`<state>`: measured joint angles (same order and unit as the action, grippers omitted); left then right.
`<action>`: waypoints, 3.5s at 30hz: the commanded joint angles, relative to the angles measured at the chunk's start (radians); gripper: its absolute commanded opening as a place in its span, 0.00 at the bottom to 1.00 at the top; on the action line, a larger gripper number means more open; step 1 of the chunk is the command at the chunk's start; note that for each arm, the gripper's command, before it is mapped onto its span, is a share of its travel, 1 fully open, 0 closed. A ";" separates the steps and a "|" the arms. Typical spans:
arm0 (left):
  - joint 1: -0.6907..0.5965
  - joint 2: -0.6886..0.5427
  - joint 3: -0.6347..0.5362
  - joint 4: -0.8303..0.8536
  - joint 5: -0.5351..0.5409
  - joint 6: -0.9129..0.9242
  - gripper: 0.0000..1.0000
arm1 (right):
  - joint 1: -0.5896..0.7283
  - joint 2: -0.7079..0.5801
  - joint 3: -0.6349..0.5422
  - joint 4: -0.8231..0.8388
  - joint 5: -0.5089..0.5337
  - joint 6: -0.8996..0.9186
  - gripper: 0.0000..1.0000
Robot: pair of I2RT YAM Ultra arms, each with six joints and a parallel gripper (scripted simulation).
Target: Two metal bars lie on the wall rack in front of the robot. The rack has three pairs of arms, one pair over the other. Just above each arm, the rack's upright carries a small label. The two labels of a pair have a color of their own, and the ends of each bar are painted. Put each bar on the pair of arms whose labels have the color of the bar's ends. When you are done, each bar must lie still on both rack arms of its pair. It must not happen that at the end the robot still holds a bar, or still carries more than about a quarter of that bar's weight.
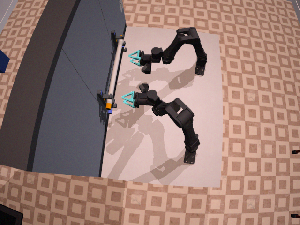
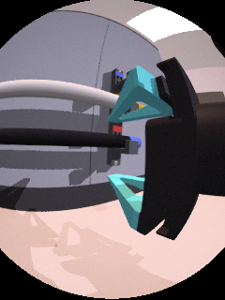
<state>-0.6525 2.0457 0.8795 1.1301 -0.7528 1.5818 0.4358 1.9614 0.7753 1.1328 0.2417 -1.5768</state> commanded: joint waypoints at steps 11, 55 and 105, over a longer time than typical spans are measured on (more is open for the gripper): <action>0.037 0.027 0.064 0.014 0.035 -0.006 0.70 | -0.007 0.040 0.075 0.001 -0.005 0.003 0.68; 0.119 0.130 0.257 -0.077 0.116 -0.007 0.70 | -0.036 0.177 0.310 -0.097 -0.034 0.002 0.68; 0.126 0.142 0.275 -0.089 0.122 -0.008 0.08 | -0.038 0.194 0.345 -0.107 -0.035 0.003 0.07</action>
<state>-0.5354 2.1880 1.1404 1.0687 -0.6361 1.5822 0.4046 2.1548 1.0969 1.0637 0.2142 -1.5768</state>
